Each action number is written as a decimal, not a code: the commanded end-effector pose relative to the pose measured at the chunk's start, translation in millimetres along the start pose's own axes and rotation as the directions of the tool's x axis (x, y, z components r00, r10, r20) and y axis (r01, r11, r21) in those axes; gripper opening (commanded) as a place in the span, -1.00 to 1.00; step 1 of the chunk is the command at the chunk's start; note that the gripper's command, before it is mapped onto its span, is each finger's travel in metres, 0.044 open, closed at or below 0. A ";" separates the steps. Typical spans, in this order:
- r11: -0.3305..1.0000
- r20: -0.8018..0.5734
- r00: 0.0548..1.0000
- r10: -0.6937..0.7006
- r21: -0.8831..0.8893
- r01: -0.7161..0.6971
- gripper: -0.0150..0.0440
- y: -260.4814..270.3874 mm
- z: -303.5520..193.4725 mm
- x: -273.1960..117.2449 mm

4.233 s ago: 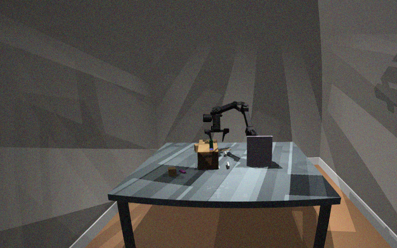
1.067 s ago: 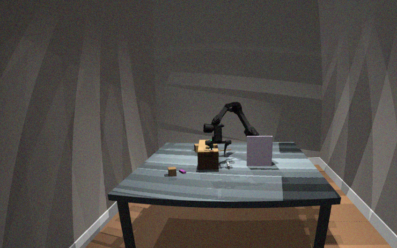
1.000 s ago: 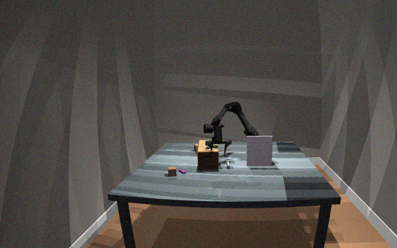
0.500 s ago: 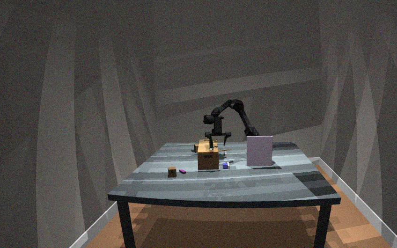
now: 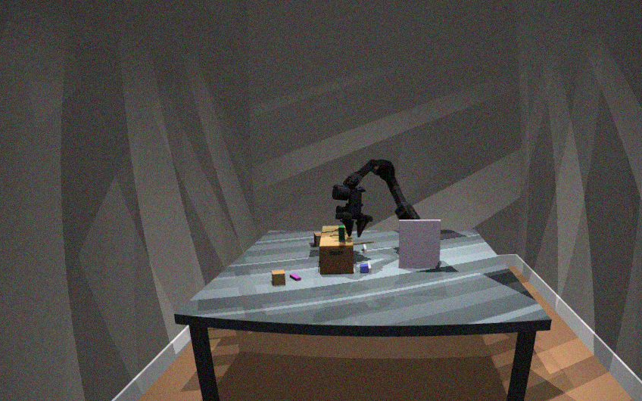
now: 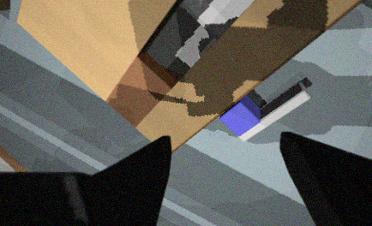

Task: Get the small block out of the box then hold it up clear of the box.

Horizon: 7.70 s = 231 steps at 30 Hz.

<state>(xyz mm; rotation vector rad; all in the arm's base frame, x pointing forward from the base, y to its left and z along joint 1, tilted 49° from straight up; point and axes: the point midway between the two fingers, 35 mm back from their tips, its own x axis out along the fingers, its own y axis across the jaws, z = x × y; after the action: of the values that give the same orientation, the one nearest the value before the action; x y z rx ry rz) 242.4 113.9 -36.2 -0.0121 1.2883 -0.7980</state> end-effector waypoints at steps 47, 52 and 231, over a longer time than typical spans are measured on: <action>-0.722 0.426 0.902 0.066 0.644 -0.251 0.47 10.5 -63.9 0.1; -0.686 0.430 0.900 0.068 0.676 -0.271 0.47 10.6 -64.5 0.1; -0.346 0.318 0.918 0.236 0.911 -0.226 -0.49 27.2 -59.1 -5.6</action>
<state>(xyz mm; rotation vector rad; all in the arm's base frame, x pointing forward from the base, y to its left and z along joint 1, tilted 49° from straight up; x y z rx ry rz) 205.9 160.8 -62.2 1.6831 0.1185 -1.2723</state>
